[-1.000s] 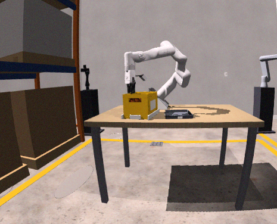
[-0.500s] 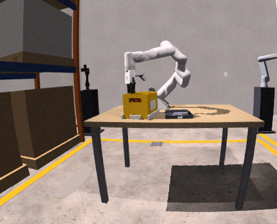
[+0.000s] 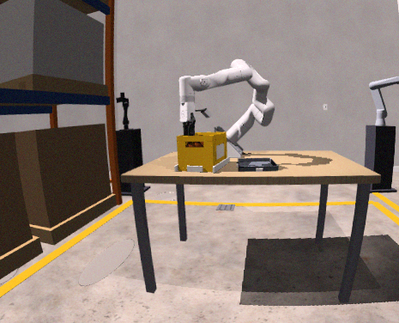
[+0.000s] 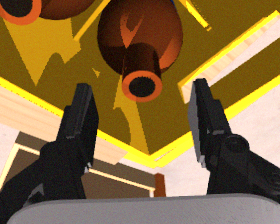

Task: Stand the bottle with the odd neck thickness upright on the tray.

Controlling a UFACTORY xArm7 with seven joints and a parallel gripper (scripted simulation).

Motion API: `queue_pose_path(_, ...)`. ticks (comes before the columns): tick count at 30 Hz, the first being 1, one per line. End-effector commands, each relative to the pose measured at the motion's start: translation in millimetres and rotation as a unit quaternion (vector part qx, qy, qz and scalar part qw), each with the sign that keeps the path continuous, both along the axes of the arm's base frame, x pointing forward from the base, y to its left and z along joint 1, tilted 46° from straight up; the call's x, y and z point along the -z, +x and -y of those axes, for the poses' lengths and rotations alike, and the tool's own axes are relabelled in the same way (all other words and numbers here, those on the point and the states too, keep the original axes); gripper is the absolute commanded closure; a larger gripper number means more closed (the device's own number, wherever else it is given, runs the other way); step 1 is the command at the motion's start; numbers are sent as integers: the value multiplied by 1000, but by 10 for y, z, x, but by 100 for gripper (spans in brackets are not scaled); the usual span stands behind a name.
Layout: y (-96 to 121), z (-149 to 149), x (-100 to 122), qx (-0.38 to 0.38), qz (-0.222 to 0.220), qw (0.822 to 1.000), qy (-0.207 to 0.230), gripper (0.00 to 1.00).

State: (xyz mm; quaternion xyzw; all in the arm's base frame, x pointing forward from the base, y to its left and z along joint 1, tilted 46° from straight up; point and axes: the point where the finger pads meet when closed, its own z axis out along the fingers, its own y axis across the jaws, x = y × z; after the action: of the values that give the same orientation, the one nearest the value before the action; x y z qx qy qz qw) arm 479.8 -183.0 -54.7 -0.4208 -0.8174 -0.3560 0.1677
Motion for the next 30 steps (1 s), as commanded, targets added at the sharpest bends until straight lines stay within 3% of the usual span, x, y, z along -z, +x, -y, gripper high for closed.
queue_pose_path(1,6,0,14,1,1,1000,-2,35)
queue_pose_path(30,14,-193,200,1,1,1000,-2,35)
